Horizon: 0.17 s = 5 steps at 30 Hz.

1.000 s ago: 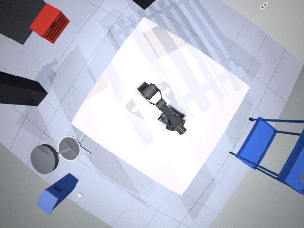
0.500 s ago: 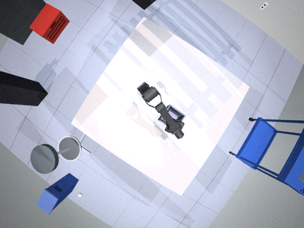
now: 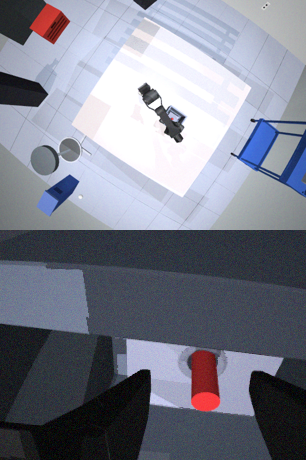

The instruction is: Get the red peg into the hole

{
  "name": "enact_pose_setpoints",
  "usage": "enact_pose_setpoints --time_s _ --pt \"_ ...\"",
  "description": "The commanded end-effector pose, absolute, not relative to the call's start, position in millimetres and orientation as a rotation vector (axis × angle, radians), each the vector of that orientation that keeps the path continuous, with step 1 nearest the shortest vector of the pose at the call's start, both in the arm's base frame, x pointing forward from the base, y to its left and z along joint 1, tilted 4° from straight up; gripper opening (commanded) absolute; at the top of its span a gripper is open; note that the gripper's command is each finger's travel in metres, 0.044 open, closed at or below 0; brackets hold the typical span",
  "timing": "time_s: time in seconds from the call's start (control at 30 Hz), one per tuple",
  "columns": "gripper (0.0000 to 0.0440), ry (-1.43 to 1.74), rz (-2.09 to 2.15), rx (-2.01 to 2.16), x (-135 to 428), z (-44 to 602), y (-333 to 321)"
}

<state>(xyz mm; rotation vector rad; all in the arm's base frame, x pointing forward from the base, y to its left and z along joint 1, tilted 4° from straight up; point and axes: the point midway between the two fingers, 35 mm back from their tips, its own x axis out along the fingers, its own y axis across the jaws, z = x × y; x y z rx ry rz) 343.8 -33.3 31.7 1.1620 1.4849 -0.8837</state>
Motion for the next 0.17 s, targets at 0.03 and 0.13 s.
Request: enact_pose_setpoints --time_s 0.03,0.13 --pt "0.0133 1.488 -0.874 1.173 346.1 32.2 -36.5" --pt "0.0107 1.483 -0.855 1.177 350.6 32.6 -38.2"
